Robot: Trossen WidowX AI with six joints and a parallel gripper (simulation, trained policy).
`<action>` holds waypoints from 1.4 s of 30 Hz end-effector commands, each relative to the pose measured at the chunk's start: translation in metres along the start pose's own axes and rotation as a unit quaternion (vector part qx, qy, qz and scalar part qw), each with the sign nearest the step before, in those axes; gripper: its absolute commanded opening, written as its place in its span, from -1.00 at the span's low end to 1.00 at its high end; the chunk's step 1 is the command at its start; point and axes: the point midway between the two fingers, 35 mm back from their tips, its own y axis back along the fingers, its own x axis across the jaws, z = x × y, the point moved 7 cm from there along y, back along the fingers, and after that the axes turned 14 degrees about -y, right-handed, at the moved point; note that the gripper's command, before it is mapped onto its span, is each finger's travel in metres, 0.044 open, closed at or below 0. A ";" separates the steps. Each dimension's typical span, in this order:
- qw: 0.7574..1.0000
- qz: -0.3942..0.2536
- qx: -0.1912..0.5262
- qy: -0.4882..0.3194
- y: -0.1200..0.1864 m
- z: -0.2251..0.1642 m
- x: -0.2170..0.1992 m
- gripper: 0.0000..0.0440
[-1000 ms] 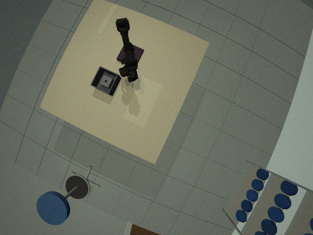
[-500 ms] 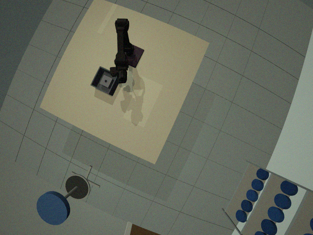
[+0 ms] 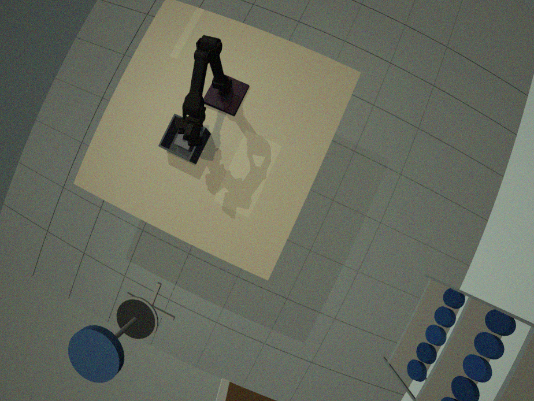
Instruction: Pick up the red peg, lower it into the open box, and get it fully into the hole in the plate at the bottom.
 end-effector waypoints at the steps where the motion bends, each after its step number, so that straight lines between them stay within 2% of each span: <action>1: 1.000 -0.003 0.001 0.001 -0.013 0.012 0.005 -1.00; 13: 0.999 0.003 0.028 0.032 -0.054 0.044 0.017 -1.00; 21: 0.996 0.009 0.055 0.073 -0.081 0.048 0.020 -0.96; 23: 0.994 0.007 0.065 0.084 -0.088 0.046 0.020 -0.81; 28: 0.991 0.003 0.087 0.100 -0.102 0.046 0.021 -0.26; 30: 0.990 0.007 0.087 0.112 -0.104 0.051 0.023 -0.24; 31: 0.989 0.010 0.088 0.115 -0.104 0.053 0.025 -0.14; 40: 0.985 0.036 0.114 0.120 -0.096 0.070 0.051 0.93; 42: 0.984 0.044 0.121 0.122 -0.093 0.073 0.058 1.00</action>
